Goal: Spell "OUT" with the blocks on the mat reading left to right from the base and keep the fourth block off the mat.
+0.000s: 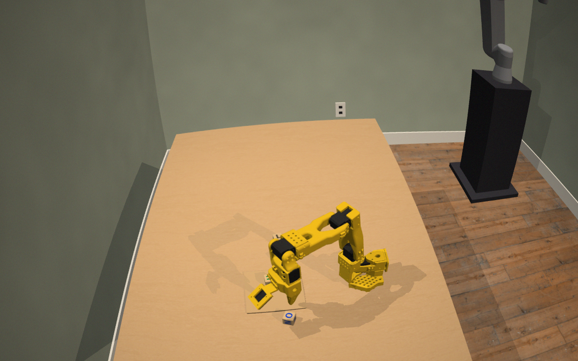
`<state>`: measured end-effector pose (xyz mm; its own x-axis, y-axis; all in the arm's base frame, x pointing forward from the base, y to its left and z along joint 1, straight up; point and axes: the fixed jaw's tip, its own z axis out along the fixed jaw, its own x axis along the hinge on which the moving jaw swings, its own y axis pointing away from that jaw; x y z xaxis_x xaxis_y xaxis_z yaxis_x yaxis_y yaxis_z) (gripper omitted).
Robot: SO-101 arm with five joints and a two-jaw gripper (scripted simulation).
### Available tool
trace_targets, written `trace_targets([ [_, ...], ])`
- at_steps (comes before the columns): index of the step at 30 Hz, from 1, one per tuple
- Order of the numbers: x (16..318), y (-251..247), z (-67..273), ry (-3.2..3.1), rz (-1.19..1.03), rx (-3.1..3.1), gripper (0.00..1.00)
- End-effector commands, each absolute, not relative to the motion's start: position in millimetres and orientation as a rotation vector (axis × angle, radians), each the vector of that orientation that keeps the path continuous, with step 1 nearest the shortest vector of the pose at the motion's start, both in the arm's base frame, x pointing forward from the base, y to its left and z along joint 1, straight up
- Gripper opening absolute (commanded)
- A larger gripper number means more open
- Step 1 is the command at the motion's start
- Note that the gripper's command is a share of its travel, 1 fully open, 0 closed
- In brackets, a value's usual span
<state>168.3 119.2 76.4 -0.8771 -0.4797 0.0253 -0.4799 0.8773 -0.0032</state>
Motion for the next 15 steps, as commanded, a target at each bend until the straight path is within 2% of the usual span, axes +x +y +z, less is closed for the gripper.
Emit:
trace_targets([
  [1, 189, 101, 90, -3.146, -0.027, 0.597, 0.32],
  [15, 213, 28, 93, -3.217, -0.011, 0.021, 0.32],
])
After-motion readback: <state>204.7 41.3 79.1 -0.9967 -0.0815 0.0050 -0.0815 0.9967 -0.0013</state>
